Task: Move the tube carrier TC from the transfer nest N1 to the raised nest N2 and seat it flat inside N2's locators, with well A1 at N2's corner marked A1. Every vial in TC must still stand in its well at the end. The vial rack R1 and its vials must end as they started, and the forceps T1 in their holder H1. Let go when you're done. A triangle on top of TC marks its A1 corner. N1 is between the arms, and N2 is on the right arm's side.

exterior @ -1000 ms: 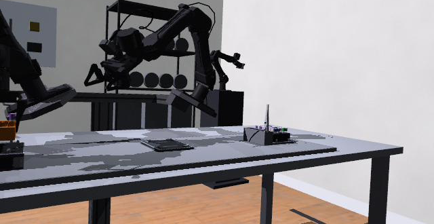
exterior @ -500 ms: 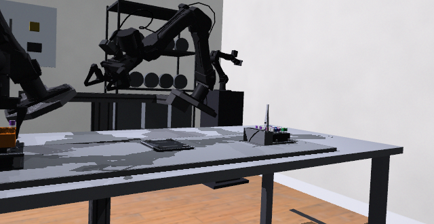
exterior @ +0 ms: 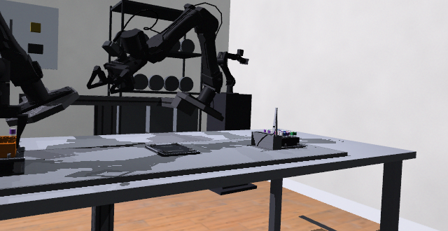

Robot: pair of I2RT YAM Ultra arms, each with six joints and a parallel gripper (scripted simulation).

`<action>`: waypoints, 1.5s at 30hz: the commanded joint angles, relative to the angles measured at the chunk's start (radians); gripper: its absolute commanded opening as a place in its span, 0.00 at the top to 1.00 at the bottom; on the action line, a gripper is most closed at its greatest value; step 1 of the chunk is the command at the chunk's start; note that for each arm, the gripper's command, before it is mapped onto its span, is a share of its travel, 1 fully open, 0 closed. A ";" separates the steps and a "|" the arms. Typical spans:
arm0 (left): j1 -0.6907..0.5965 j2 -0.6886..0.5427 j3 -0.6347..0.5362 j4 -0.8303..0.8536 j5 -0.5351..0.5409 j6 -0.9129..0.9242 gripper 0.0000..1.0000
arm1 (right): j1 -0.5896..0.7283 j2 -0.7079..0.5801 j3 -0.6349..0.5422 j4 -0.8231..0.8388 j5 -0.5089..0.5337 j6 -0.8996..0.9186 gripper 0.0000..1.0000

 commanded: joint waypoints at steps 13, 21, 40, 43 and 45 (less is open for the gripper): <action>-0.017 -0.015 0.044 0.026 0.004 0.012 0.00 | 0.019 -0.025 0.022 -0.008 0.013 0.012 0.00; -0.017 -0.015 0.044 0.026 0.004 0.012 0.00 | 0.039 -0.049 0.038 -0.029 0.020 0.029 0.00; -0.017 -0.015 0.044 0.026 0.004 0.012 0.00 | 0.090 -0.140 0.111 -0.252 0.024 0.085 0.00; -0.017 -0.015 0.044 0.026 0.004 0.012 0.00 | 0.087 -0.123 0.105 -0.251 0.022 0.084 0.00; -0.017 -0.015 0.044 0.026 0.004 0.012 0.00 | 0.086 -0.122 0.103 -0.251 0.021 0.084 0.00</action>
